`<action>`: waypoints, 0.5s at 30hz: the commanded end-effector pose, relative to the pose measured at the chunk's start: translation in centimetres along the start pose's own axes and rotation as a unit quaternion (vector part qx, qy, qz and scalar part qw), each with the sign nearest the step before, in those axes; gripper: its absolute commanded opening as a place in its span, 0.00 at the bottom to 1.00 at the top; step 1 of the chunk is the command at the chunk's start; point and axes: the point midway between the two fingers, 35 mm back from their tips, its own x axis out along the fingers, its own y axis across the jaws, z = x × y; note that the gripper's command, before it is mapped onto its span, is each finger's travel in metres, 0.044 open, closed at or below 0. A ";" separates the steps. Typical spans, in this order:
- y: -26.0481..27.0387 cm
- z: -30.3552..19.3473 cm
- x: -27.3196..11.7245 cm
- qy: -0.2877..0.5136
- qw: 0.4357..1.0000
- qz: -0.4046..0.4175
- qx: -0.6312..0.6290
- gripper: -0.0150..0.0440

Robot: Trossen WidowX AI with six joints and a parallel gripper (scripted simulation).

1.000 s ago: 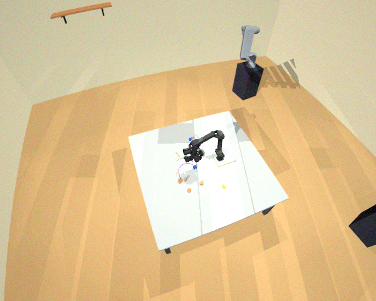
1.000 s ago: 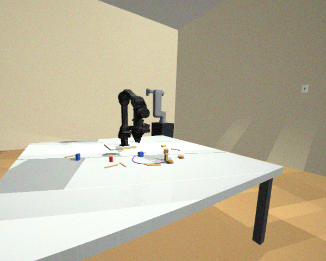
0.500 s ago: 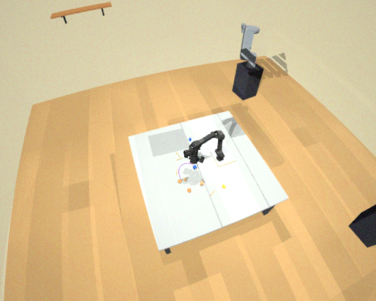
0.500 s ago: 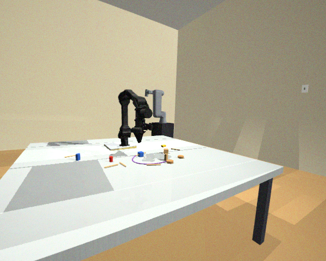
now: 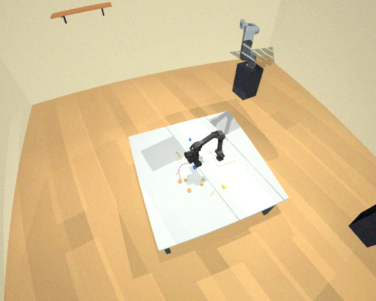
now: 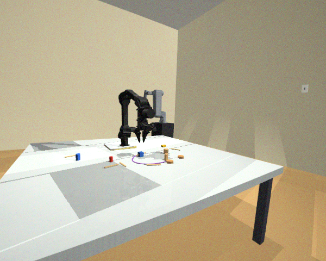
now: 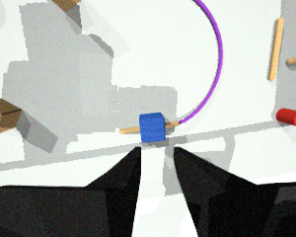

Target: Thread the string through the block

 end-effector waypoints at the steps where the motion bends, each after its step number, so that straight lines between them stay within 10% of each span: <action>1: 1.6 -0.6 0.1 0.007 0.922 0.002 0.386 0.46; 15: 2.6 -0.9 0.1 0.010 0.747 -0.001 0.665 0.46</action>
